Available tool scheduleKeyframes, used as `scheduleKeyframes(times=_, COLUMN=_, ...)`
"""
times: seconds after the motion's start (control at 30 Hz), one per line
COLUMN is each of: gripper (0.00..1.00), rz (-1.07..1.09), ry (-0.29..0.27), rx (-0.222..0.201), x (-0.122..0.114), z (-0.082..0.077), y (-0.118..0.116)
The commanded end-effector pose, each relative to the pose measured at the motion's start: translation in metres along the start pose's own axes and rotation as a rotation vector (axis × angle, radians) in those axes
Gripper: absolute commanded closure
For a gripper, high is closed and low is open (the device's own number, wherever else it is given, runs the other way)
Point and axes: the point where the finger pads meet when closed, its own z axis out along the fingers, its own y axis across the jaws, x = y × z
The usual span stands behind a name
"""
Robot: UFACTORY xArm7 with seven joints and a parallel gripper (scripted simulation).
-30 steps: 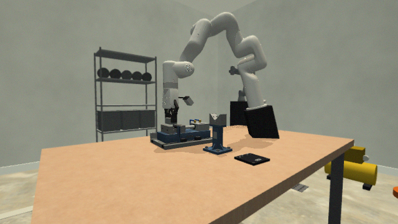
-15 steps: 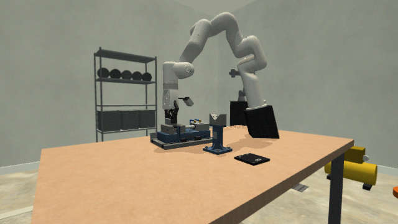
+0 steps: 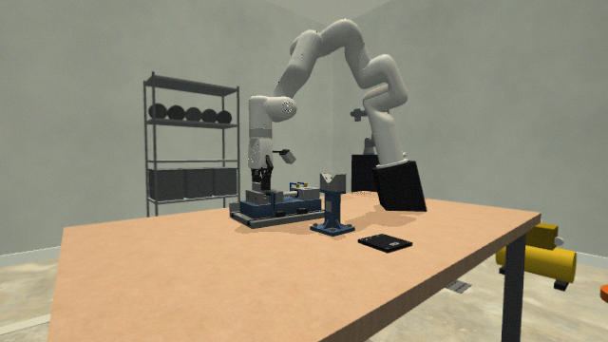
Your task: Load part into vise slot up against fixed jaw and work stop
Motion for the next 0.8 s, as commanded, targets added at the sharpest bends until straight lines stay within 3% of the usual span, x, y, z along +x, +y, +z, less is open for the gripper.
scheduleKeyframes(times=0.0, gripper=1.00, rz=0.000, ry=-0.004, rx=0.000, x=-0.0018, z=0.0000, y=-0.0002)
scheduleKeyframes(times=0.77, gripper=1.00, rz=0.000, ry=-0.004, rx=0.000, x=-0.0019, z=0.0056, y=-0.0002)
